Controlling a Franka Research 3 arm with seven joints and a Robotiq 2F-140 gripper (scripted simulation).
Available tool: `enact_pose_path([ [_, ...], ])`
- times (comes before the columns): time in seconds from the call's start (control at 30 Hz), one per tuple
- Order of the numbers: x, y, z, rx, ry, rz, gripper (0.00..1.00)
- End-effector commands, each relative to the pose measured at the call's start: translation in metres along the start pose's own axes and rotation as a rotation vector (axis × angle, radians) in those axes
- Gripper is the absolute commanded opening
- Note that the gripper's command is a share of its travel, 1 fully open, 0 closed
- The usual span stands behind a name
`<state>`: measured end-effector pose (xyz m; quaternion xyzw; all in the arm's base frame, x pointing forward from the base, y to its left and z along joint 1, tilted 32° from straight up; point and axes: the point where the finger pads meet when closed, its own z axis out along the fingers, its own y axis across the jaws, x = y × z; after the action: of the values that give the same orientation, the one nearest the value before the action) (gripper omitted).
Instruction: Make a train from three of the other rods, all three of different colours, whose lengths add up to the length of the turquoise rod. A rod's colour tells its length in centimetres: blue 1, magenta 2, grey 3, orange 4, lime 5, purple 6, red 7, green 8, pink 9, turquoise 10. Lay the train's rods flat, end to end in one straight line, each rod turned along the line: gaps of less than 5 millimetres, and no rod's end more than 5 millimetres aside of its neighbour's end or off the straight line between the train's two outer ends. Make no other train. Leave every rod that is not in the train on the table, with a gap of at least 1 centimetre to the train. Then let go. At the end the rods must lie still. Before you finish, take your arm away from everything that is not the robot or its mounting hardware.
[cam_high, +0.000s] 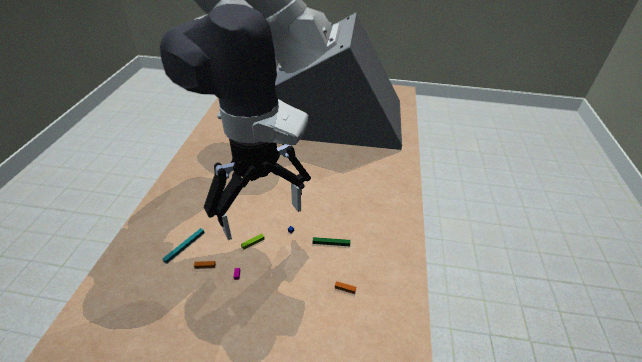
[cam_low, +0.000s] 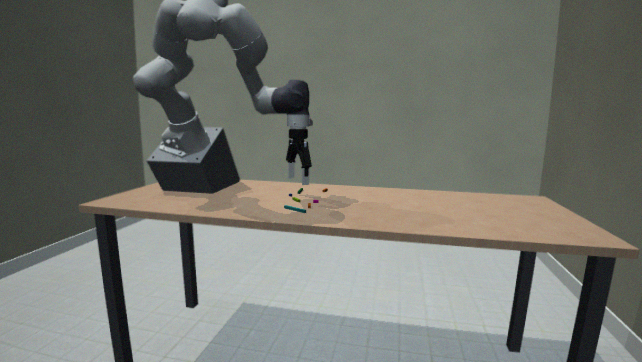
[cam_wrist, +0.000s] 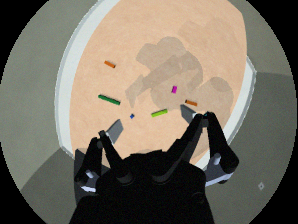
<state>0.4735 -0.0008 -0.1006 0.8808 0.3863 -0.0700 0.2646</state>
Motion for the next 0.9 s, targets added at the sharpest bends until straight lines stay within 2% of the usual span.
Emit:
enact_pose_path([
  [0.0, -0.002, -0.004, -0.001, -0.008, 0.002, 0.167, 1.0],
  [0.87, -0.002, -0.026, -0.008, -0.007, 0.003, 0.533, 1.0],
])
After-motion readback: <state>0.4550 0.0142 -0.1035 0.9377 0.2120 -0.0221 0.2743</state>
